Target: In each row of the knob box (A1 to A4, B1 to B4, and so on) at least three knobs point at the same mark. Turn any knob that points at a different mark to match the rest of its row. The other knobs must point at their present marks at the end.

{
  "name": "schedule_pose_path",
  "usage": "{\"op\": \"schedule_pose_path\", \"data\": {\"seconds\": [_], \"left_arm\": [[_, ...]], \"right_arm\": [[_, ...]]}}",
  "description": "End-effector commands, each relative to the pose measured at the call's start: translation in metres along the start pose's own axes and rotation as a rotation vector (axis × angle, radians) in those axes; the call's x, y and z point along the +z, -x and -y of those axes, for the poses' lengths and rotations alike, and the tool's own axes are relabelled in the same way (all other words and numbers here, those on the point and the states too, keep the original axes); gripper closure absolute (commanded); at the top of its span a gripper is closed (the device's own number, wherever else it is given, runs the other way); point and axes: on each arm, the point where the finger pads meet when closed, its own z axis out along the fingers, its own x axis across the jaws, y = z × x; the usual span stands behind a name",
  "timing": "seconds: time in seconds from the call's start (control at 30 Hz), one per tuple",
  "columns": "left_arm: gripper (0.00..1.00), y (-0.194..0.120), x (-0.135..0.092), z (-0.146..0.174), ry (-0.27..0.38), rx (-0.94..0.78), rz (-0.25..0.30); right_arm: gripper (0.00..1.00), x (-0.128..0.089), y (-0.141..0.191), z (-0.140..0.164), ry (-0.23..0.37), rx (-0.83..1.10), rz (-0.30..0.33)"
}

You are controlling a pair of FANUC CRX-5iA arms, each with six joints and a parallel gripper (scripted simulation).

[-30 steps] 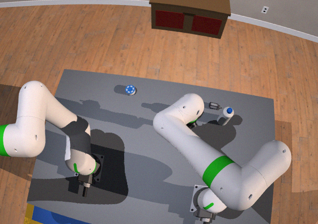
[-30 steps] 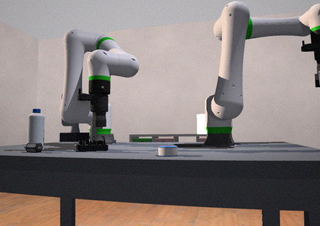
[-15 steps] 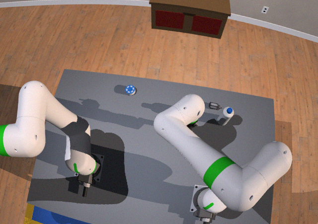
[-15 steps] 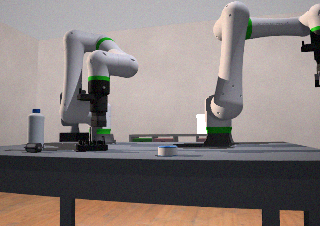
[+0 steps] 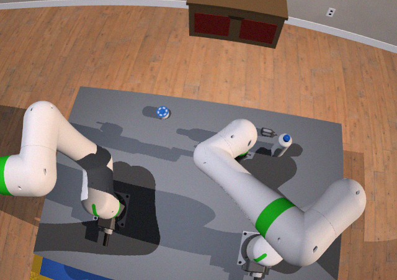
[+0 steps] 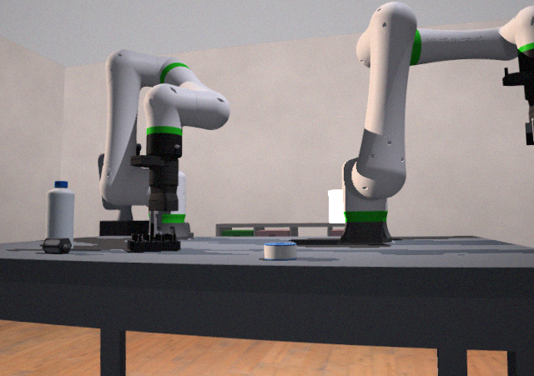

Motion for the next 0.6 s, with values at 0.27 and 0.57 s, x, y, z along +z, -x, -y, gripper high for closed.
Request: {"op": "schedule_pose_path", "data": {"seconds": [0.27, 0.57], "left_arm": [[0.00, 0.0001, -0.0008, -0.0002, 0.002, 0.000, 0.000], [0.00, 0.0001, -0.0008, -0.0002, 0.002, 0.000, 0.000]], "right_arm": [[0.70, -0.0006, 0.0003, 0.0005, 0.002, -0.252, 0.003], [0.70, -0.0006, 0.0003, 0.0005, 0.001, -0.491, 0.003]]}}
